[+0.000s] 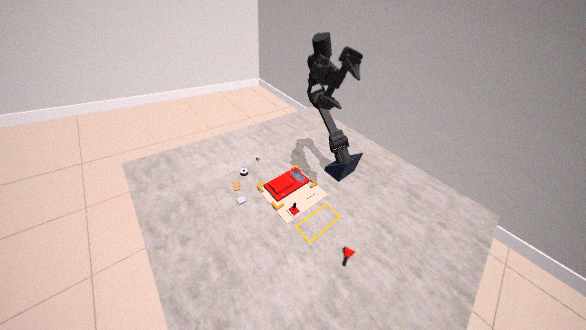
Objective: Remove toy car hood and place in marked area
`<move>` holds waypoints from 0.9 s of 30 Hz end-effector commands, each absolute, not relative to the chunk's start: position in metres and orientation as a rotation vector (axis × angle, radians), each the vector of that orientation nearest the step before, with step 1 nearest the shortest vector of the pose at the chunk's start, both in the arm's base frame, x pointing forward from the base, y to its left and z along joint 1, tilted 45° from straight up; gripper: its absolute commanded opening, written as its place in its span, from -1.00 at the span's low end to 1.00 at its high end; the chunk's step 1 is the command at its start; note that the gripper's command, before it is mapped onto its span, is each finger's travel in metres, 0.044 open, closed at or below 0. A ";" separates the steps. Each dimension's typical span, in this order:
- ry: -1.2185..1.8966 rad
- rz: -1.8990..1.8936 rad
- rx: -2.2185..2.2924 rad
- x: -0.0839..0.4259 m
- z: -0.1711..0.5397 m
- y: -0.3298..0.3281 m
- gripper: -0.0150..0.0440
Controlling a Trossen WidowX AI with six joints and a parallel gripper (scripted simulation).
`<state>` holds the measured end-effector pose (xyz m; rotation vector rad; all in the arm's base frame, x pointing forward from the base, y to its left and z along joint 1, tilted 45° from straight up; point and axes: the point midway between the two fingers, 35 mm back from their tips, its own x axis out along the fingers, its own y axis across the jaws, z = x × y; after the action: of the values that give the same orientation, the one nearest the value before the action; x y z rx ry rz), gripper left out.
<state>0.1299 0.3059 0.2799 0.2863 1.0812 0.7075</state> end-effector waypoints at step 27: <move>1.290 -0.364 -0.634 0.317 0.121 0.068 1.00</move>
<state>0.3093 0.1043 0.1334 -0.5067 1.2161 -0.2702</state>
